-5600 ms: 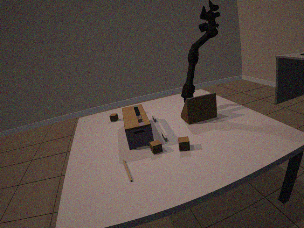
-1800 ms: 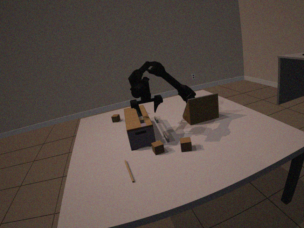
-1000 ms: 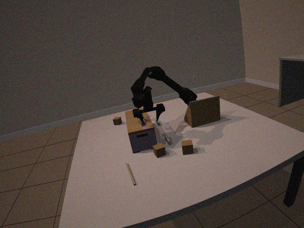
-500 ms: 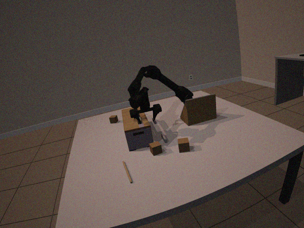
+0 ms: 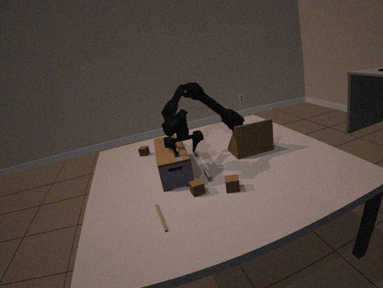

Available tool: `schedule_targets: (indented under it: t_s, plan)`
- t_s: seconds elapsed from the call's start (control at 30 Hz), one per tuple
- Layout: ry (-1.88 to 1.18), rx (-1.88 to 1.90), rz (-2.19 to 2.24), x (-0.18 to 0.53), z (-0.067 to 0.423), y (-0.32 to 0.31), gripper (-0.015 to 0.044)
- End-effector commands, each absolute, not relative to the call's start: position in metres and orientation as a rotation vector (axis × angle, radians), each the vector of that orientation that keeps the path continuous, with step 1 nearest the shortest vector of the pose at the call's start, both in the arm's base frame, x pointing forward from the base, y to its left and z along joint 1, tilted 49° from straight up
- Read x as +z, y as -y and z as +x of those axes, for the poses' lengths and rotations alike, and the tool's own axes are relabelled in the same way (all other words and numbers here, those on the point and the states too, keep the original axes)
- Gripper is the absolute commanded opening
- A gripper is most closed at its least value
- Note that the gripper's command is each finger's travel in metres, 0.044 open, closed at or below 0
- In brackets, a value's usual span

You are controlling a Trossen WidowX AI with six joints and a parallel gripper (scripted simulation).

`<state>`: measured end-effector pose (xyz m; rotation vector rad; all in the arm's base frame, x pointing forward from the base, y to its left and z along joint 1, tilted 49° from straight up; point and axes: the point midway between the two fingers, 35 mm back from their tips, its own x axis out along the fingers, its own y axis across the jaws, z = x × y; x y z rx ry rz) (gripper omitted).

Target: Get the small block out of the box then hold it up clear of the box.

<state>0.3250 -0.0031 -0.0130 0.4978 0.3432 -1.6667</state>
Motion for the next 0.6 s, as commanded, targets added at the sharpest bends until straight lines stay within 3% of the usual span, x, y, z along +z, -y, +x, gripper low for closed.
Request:
schedule_targets:
  t_s: [0.0, 0.57]
  plan:
    - [-0.342, -1.665, 0.495, -0.007, 0.324, 0.009, 0.04]
    - [-0.342, -1.665, 0.495, -0.006, 0.323, 0.009, 0.04]
